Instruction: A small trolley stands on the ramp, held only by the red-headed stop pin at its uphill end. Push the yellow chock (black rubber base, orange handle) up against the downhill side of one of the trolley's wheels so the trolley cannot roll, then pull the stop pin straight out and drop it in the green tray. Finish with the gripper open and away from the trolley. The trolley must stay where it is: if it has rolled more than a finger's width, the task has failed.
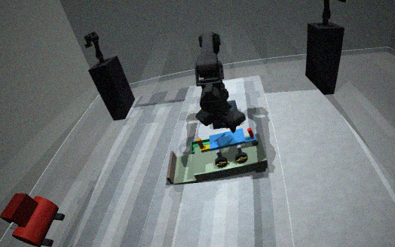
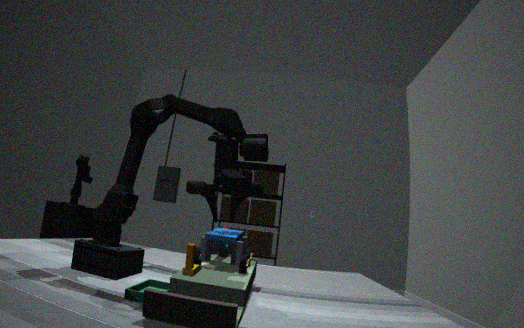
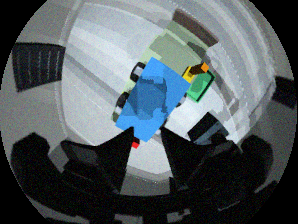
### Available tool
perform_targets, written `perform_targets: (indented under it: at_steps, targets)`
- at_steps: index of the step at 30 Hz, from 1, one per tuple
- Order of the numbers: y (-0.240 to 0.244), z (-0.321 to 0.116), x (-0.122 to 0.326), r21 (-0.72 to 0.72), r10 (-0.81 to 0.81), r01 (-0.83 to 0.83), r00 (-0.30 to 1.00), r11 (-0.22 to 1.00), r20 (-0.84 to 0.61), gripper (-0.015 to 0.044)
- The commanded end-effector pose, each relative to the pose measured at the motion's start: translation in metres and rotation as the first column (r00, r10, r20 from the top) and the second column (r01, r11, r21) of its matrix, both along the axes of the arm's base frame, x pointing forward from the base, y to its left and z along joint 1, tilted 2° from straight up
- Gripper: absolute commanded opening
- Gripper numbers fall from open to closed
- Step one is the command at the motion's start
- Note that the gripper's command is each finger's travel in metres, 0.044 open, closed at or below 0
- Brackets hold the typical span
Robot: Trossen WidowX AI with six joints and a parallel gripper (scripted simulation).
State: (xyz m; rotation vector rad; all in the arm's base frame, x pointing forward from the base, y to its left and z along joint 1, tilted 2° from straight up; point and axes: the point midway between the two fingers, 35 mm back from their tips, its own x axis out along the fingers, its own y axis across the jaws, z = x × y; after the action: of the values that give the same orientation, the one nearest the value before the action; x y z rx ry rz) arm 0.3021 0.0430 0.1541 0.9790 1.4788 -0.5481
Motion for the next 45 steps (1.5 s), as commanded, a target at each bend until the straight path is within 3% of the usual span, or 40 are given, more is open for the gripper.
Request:
perform_targets:
  at_steps: [1, 11, 45]
  targets:
    - [0.017, 0.005, -0.002, 0.031, -0.137, 0.139, 0.989, 0.990, -0.055, 0.0190]
    - [0.056, 0.013, -0.011, 0.045, -0.434, 0.452, 0.876, 0.891, -0.210, 0.0190]
    - [0.066, -0.015, -0.010, 0.045, -0.439, 0.458, 0.873, 0.888, -0.213, 0.0190]
